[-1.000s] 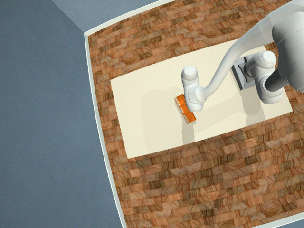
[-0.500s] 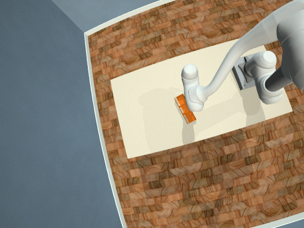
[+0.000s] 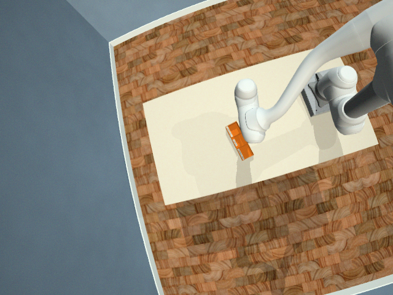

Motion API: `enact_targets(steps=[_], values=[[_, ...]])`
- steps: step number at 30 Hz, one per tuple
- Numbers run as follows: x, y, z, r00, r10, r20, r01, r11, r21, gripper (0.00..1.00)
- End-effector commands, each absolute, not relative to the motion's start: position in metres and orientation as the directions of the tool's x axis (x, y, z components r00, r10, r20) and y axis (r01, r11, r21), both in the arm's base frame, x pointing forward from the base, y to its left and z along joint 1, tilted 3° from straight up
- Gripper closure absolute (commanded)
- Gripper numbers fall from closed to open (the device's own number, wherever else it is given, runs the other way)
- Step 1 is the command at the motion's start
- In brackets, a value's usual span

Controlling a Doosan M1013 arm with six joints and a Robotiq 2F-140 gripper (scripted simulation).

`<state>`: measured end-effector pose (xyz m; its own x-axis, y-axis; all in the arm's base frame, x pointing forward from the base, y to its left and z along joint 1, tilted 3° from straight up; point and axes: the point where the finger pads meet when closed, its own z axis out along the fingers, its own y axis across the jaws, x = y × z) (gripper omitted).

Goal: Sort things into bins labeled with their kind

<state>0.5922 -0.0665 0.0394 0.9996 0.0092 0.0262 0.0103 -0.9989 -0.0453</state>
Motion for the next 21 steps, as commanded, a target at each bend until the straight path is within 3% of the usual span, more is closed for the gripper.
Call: enact_targets(steps=[1,19,21], values=[[0.592,-0.067,0.041,1.0,0.009,0.026,0.01,-0.999,-0.046,0.94],[0.601,-0.059,0.048,1.0,0.009,0.026,0.01,-0.999,-0.046,0.94],[0.611,-0.052,0.049,0.994,0.109,0.031,0.11,-0.993,-0.043,0.94]])
